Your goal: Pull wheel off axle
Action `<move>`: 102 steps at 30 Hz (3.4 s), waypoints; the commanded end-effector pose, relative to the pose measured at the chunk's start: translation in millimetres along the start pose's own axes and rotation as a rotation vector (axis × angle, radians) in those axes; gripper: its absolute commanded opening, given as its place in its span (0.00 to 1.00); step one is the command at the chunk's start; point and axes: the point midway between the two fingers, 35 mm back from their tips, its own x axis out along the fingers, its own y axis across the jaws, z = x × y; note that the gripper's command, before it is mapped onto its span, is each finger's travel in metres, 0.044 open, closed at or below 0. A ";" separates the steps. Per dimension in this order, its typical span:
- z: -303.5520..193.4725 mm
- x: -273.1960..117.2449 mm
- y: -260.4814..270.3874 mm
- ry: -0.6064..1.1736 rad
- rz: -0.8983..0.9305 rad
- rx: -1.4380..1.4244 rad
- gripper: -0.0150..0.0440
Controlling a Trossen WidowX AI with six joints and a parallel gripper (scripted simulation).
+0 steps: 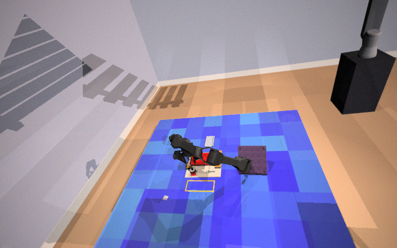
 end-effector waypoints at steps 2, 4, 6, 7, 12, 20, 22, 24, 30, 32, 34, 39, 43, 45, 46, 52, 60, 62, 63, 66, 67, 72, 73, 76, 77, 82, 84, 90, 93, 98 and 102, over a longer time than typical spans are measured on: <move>-1.2 11.7 -0.3 -0.003 -0.005 0.004 0.76; -0.9 23.6 0.5 -0.003 -0.005 0.004 0.76; -0.8 37.0 0.9 -0.003 -0.004 0.004 0.76; -0.9 43.9 1.0 -0.003 -0.004 0.004 0.76; -1.6 73.2 0.7 0.000 -0.004 0.003 0.76; -1.6 70.5 1.6 -0.004 -0.008 -0.005 0.63; -1.6 70.5 1.6 -0.004 -0.008 -0.005 0.57; -1.6 70.5 1.6 -0.004 -0.008 -0.005 0.55; -1.6 70.4 1.6 -0.004 -0.008 -0.005 0.45; -1.6 70.2 1.6 -0.004 -0.008 -0.005 0.36; -1.5 69.7 1.7 -0.004 -0.008 -0.005 0.27; -1.5 68.1 1.7 -0.004 -0.008 -0.004 0.25; -1.4 66.8 1.8 -0.004 -0.008 -0.004 0.25; -1.4 66.1 1.8 -0.004 -0.007 -0.004 0.25; -1.4 65.8 1.9 -0.004 -0.007 -0.004 0.25; -1.3 63.8 1.9 -0.004 -0.007 -0.003 0.25; -1.2 61.2 2.0 -0.004 -0.007 -0.003 0.25; -1.2 60.5 2.0 -0.004 -0.007 -0.003 0.25; -1.2 60.2 2.0 -0.004 -0.007 -0.002 0.25; -1.2 59.2 2.1 -0.003 -0.007 -0.002 0.25; -1.2 58.9 2.1 -0.003 -0.007 -0.002 0.25; -1.1 57.3 2.1 -0.003 -0.007 -0.002 0.25; -1.1 56.9 2.1 -0.003 -0.007 -0.002 0.25; -1.1 55.9 2.1 -0.003 -0.007 -0.002 0.25; -1.1 55.6 2.1 -0.003 -0.007 -0.001 0.25; -1.0 54.0 2.1 -0.003 -0.006 -0.001 0.25; -1.0 53.3 2.1 -0.003 -0.006 -0.001 0.25; -1.0 51.3 2.1 -0.003 -0.006 0.000 0.25; -1.0 50.3 2.1 -0.003 -0.006 0.000 0.25; -1.0 48.7 2.1 -0.003 -0.006 0.000 0.25; -0.9 47.4 2.1 -0.003 -0.006 0.000 0.25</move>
